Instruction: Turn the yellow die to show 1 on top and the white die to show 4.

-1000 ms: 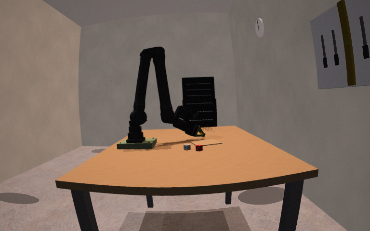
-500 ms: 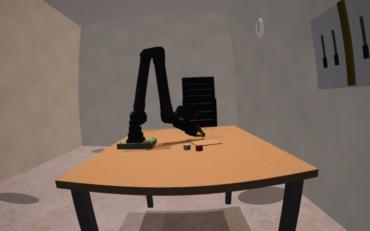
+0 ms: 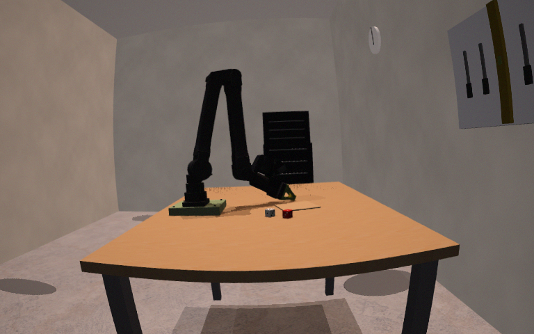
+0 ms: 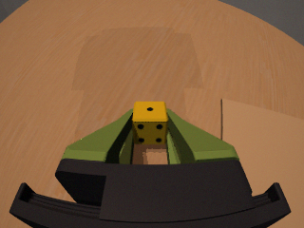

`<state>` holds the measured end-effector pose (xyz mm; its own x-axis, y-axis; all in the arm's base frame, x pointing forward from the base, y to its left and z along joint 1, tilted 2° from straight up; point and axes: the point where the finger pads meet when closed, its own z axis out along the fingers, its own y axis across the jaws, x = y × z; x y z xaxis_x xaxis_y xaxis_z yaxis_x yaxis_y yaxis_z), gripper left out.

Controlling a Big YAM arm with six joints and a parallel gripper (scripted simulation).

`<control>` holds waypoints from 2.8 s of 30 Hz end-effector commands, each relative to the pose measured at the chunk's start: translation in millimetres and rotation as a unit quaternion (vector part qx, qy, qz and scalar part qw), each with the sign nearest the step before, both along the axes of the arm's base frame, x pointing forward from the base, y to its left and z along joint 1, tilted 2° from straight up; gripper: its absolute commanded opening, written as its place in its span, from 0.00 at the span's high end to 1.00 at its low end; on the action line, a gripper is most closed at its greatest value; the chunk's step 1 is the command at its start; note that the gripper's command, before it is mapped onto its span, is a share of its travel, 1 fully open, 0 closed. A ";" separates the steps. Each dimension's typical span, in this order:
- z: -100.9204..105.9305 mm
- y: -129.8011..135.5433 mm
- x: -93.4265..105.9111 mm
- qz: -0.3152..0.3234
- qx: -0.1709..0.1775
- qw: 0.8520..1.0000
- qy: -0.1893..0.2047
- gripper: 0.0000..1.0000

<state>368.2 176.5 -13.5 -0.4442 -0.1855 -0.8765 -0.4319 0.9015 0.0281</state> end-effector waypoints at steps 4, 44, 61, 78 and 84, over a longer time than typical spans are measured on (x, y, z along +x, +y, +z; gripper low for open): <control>9.0 12.3 10.8 0.004 0.016 1.000 -0.021 0.80; 10.2 11.8 9.7 0.004 0.016 1.000 -0.021 0.76; 10.2 11.8 9.7 0.004 0.016 1.000 -0.021 0.61; 10.2 11.8 9.7 0.004 0.016 1.000 -0.021 0.61; 10.2 11.8 9.7 0.004 0.016 1.000 -0.021 0.61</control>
<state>369.4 177.2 -13.6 -0.4379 -0.1823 -0.8804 -0.4319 0.9015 0.0282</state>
